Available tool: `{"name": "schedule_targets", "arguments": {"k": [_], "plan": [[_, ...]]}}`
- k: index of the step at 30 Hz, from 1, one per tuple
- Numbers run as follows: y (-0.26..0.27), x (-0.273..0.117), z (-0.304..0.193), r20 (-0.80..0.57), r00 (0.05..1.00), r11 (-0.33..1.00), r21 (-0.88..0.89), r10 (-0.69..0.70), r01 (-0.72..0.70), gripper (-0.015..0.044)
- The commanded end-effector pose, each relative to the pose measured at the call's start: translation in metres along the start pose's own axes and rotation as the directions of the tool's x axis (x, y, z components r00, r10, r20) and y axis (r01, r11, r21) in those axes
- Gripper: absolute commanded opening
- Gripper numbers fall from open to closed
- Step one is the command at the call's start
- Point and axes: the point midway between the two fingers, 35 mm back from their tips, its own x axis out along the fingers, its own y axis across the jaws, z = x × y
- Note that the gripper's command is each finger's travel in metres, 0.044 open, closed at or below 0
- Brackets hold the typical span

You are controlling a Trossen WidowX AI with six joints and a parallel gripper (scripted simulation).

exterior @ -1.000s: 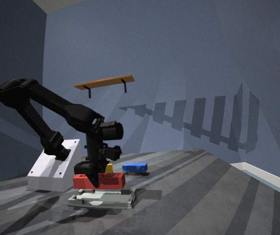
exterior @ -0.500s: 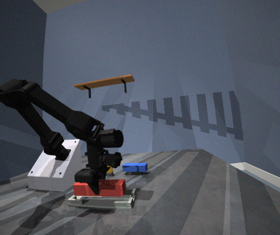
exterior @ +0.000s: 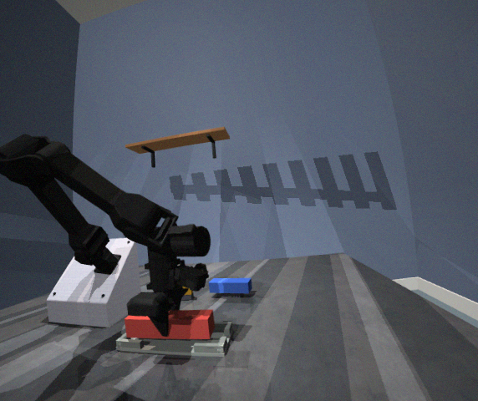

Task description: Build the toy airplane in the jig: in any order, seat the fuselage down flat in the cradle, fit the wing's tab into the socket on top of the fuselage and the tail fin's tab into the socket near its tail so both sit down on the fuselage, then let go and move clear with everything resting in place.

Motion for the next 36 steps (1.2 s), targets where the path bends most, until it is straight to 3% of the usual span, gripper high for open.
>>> {"name": "schedule_targets", "arguments": {"k": [1, 2, 18, 25, 32, 36], "plan": [[0.000, 0.000, 0.000, 0.000, 1.000, 1.000, 0.002, 0.000, 0.000, 0.0056], [0.000, 0.000, 0.000, 0.000, 1.000, 1.000, 0.002, 0.000, 0.000, 0.0030], [0.000, 0.000, 0.000, 0.000, 1.000, 1.000, 0.002, 0.000, 0.000, 0.0440], [0.000, -0.003, 0.001, 0.001, 1.000, 1.000, 0.002, 0.001, -0.001, 0.0440], [0.001, -0.097, 0.002, 0.002, 1.000, 1.000, -0.004, 0.014, -0.014, 0.0440], [0.004, -0.107, 0.004, 0.002, 1.000, 1.000, -0.005, 0.012, -0.012, 0.0440]]}}
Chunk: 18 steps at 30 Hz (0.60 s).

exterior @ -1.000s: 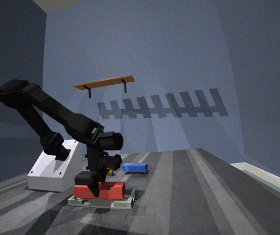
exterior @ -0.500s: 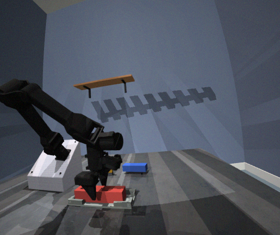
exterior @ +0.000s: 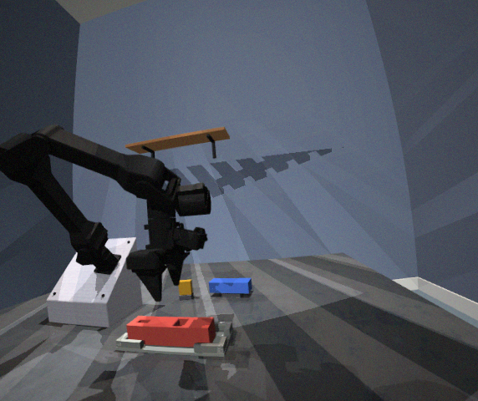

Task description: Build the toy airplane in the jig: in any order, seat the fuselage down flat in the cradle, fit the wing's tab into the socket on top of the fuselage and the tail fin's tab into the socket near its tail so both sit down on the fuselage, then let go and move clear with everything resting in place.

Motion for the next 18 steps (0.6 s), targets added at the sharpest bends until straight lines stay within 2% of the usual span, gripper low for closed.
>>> {"name": "schedule_targets", "arguments": {"k": [1, 6, 10, 15, 18], "plan": [[0.001, -0.029, 0.000, 0.008, 1.000, 1.000, 0.009, -0.003, 0.003, 0.0440], [0.001, -0.028, 0.000, 0.008, 1.000, 1.000, 0.023, -0.003, 0.003, 0.0440], [0.002, -0.026, 0.002, 0.008, 1.000, 0.982, 0.191, -0.003, 0.002, 0.0440], [0.004, -0.026, 0.004, 0.008, 1.000, 0.981, 0.192, -0.003, 0.001, 0.0440], [0.028, -0.026, 0.023, 0.010, 1.000, 0.979, 0.205, 0.004, -0.006, 0.0440]]}}
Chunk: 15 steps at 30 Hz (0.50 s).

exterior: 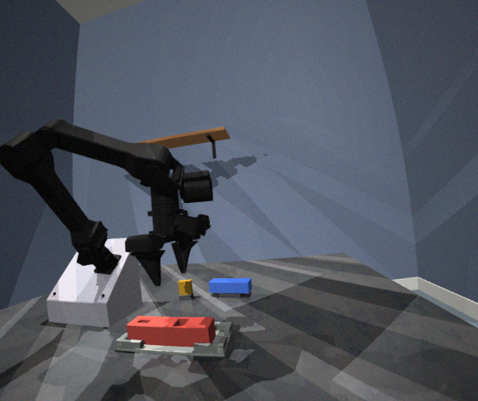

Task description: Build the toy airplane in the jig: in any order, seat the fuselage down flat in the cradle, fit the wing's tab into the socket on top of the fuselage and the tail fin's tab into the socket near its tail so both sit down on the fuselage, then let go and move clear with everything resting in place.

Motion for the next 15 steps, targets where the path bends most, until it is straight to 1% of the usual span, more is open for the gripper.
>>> {"name": "schedule_targets", "arguments": {"k": [1, 9, 15], "plan": [[0.036, 0.000, 0.016, 0.000, 1.000, 1.000, 0.014, 0.014, -0.014, 0.0440], [0.147, 0.000, 0.043, 0.002, 1.000, 1.000, 0.014, 0.027, -0.027, 0.0440], [0.239, 0.009, 0.037, 0.003, 1.000, 1.000, 0.003, 0.023, -0.023, 0.0440]]}}
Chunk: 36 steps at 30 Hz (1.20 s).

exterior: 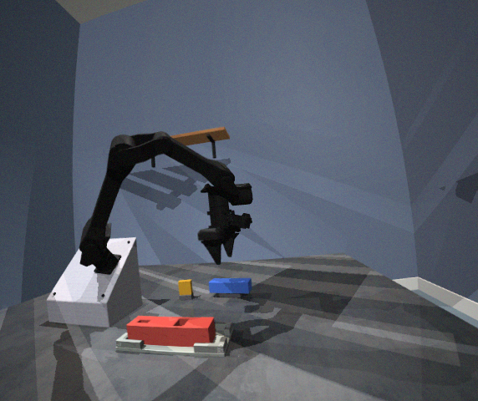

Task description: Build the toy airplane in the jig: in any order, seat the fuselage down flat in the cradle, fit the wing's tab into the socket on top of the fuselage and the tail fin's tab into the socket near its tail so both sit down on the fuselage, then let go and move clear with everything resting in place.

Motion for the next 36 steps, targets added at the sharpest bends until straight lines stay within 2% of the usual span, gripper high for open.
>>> {"name": "schedule_targets", "arguments": {"k": [1, 9, 14, 36], "plan": [[0.055, 0.010, -0.011, -0.006, 1.000, 1.000, -0.008, -0.004, 0.004, 0.0440], [0.065, 0.012, -0.014, -0.005, 1.000, 1.000, -0.009, -0.006, 0.006, 0.0440], [0.064, 0.048, -0.014, -0.005, 1.000, 1.000, -0.009, -0.007, 0.007, 0.0440], [0.064, 0.080, -0.014, -0.004, 1.000, 1.000, -0.009, -0.009, 0.009, 0.0440]]}}
